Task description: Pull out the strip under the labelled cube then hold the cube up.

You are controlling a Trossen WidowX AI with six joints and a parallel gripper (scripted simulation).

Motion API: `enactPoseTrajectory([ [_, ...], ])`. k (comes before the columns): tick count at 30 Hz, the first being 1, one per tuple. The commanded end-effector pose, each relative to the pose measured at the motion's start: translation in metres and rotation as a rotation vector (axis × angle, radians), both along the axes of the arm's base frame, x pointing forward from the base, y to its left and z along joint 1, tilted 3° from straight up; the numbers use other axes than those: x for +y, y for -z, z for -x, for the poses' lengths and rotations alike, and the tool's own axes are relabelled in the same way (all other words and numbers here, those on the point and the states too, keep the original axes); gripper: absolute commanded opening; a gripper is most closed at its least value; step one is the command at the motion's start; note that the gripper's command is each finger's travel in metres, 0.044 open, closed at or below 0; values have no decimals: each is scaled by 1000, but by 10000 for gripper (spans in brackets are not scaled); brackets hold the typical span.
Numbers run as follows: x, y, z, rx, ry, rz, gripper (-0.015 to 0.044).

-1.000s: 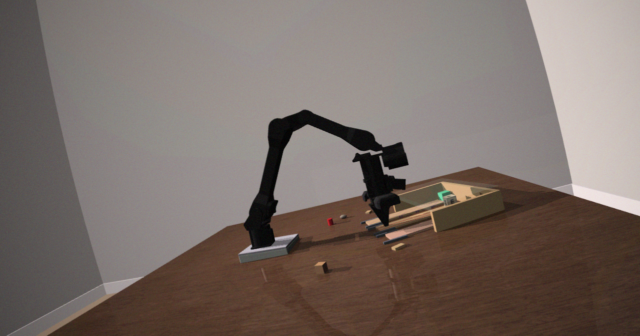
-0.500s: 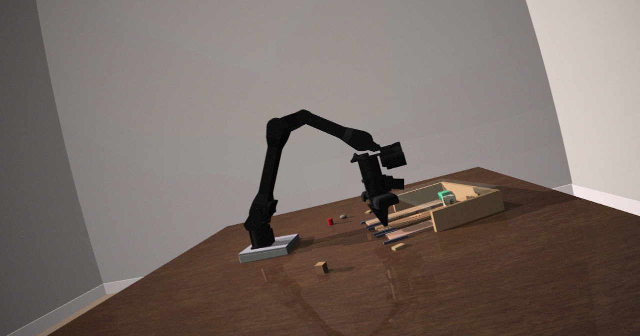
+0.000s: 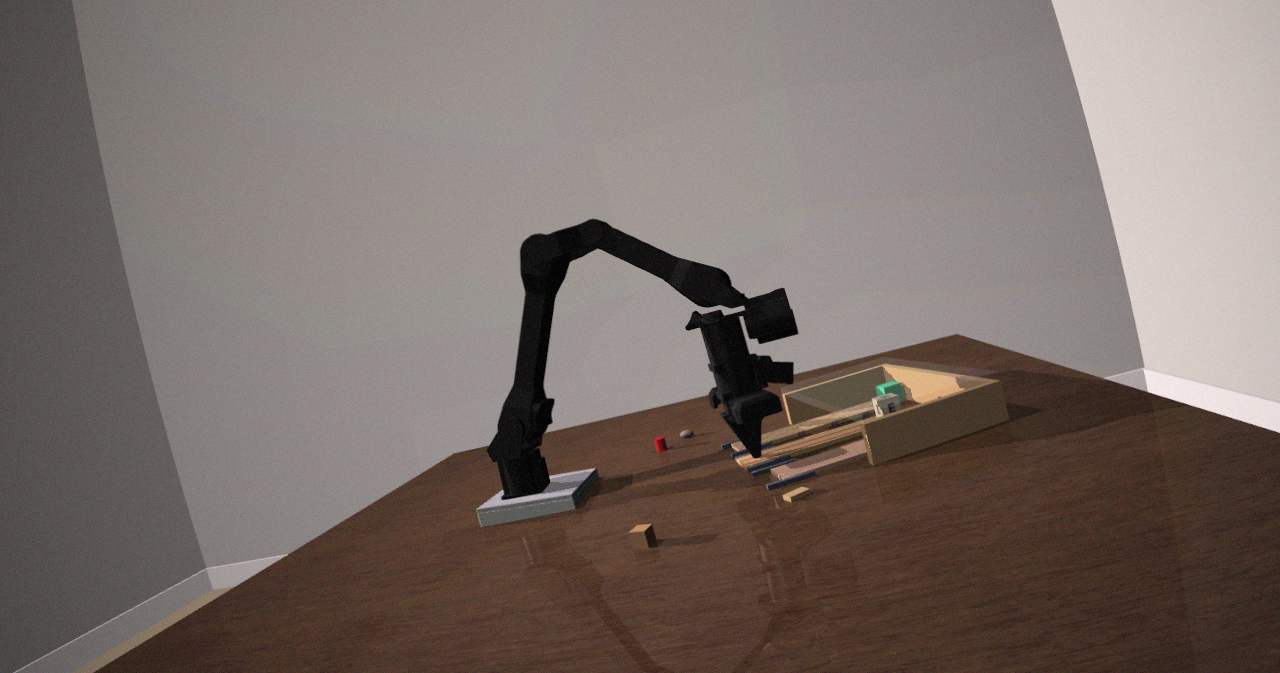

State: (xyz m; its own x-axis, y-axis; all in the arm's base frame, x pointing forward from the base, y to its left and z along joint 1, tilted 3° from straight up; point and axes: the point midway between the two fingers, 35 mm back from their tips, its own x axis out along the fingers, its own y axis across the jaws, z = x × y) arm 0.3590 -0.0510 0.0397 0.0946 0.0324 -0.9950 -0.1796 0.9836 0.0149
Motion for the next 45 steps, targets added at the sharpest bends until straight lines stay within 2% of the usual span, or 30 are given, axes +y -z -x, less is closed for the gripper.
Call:
enactPoseTrajectory([
  [1,-1,5,10,18,-2,1,0],
  [45,-13,13,75,24,-2,2,0],
])
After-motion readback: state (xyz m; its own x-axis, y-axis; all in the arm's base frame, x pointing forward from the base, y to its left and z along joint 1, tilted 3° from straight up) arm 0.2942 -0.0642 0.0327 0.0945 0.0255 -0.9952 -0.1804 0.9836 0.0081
